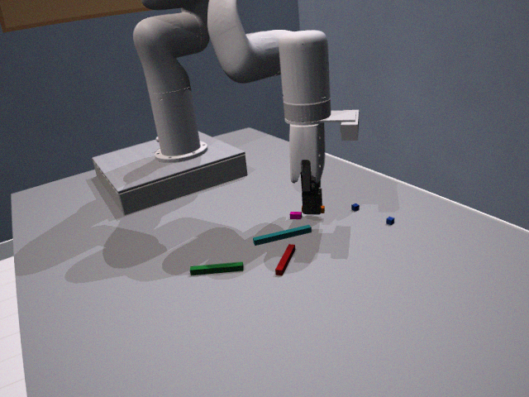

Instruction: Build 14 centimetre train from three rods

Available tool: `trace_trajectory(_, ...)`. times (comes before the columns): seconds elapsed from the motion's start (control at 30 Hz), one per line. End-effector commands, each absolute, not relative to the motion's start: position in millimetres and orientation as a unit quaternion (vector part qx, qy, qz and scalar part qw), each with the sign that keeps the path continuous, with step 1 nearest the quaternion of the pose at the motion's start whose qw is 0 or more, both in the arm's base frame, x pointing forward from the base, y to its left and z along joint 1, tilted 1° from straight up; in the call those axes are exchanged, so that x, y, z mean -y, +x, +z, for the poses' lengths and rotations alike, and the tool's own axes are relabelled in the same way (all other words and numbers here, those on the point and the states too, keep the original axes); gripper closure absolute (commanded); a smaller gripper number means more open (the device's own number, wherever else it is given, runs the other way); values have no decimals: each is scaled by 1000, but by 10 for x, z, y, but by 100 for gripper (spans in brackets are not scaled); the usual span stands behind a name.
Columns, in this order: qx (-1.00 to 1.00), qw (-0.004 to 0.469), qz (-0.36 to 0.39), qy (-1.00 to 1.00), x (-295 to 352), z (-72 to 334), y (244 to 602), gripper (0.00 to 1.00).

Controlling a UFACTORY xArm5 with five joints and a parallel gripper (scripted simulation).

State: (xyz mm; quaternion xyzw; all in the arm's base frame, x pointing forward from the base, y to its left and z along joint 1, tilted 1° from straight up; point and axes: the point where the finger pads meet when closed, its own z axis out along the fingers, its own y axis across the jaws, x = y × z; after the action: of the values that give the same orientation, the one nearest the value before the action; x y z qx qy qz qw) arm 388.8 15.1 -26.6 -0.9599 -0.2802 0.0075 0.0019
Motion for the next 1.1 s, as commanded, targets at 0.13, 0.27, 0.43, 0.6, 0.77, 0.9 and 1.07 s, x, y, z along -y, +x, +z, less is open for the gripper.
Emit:
trace_trajectory(0.13, 280, 1, 6, -960, -153, -275, 3900, 96)
trace_trajectory(0.27, 280, 1, 6, -960, -154, -309, 3899, 96)
trace_trajectory(0.43, 280, 1, 6, -960, -154, -354, 3898, 96)
trace_trajectory(0.6, 280, 1, 6, -960, -154, -378, 3898, 96)
trace_trajectory(0.77, 280, 1, 6, -960, -154, -380, 3898, 96)
trace_trajectory(0.9, 280, 1, 6, -960, -154, -380, 3898, 96)
trace_trajectory(1.07, 280, 1, 6, -960, -154, -380, 3898, 96)
